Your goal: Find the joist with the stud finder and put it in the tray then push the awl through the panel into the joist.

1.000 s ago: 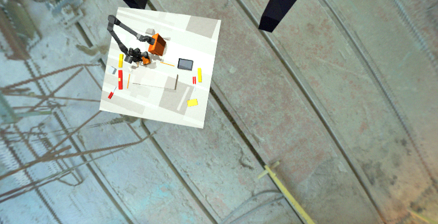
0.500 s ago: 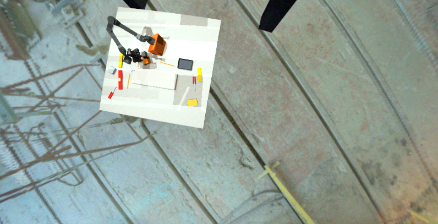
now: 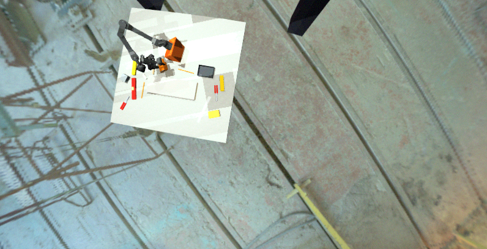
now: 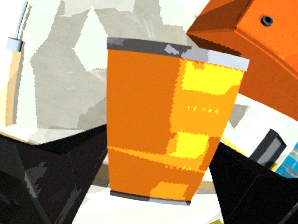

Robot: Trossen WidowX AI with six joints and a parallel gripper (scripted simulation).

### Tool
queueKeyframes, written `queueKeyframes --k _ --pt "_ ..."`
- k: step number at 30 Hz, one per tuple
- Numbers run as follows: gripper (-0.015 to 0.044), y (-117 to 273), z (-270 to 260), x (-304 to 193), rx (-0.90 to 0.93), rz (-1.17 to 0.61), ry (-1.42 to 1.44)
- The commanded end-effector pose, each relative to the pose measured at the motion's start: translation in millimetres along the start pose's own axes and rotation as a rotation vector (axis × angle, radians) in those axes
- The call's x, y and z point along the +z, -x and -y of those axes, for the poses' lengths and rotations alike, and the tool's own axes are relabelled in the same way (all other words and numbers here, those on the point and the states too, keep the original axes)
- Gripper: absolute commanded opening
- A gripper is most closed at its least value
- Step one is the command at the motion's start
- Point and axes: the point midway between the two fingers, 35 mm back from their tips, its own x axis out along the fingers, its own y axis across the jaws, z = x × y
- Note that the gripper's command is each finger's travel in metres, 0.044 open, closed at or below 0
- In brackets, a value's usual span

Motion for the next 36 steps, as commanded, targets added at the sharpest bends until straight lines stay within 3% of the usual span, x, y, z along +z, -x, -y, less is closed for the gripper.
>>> queueKeyframes --k 1,36 --pt "0.0000 0.1 -0.7 -1.5 -0.032 -0.003 0.003" --pt "0.0000 0.0 -7.1 -0.9 -0.266 -0.006 -0.013"
